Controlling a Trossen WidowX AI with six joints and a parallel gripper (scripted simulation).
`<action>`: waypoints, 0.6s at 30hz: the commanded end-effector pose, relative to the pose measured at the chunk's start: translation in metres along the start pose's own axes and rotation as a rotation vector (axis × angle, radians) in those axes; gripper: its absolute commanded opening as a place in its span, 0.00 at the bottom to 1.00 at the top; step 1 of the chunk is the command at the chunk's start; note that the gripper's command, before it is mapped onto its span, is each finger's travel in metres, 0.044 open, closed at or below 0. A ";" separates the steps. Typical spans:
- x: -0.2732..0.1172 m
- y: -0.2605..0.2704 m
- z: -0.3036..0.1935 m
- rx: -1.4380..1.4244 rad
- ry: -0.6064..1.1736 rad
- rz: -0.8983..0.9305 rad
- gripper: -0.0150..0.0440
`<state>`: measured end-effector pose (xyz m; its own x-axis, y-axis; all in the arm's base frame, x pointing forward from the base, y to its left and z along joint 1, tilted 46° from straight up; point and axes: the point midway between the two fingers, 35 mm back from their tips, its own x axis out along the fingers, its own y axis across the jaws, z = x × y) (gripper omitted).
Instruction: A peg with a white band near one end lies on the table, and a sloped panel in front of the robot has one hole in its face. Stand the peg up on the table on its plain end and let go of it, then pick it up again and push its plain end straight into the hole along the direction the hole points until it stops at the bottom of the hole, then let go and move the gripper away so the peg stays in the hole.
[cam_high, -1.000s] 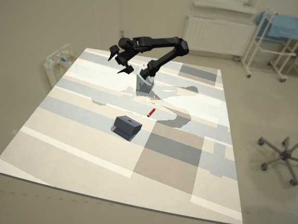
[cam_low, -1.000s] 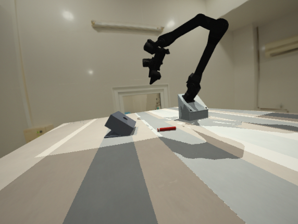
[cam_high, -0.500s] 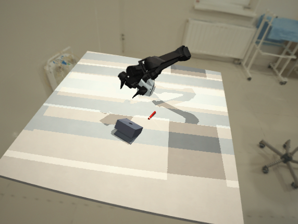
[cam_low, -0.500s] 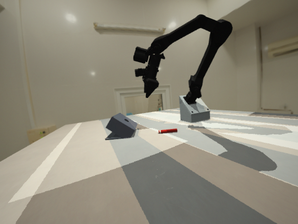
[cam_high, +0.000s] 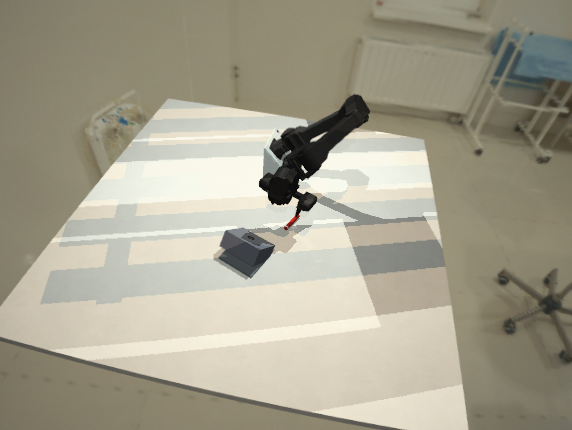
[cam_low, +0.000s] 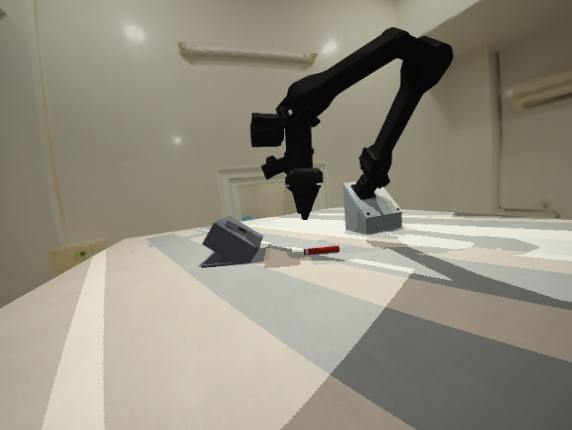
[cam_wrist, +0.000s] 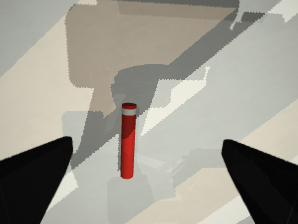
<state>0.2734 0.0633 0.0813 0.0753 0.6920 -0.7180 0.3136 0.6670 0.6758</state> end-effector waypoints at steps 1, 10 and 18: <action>0.006 0.014 -0.007 0.027 0.039 0.029 1.00; 0.015 0.014 -0.006 0.027 0.039 0.027 1.00; 0.028 0.014 -0.005 0.026 0.038 0.026 1.00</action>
<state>0.2766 0.0893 0.0763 0.0544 0.7160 -0.6960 0.3297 0.6450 0.6894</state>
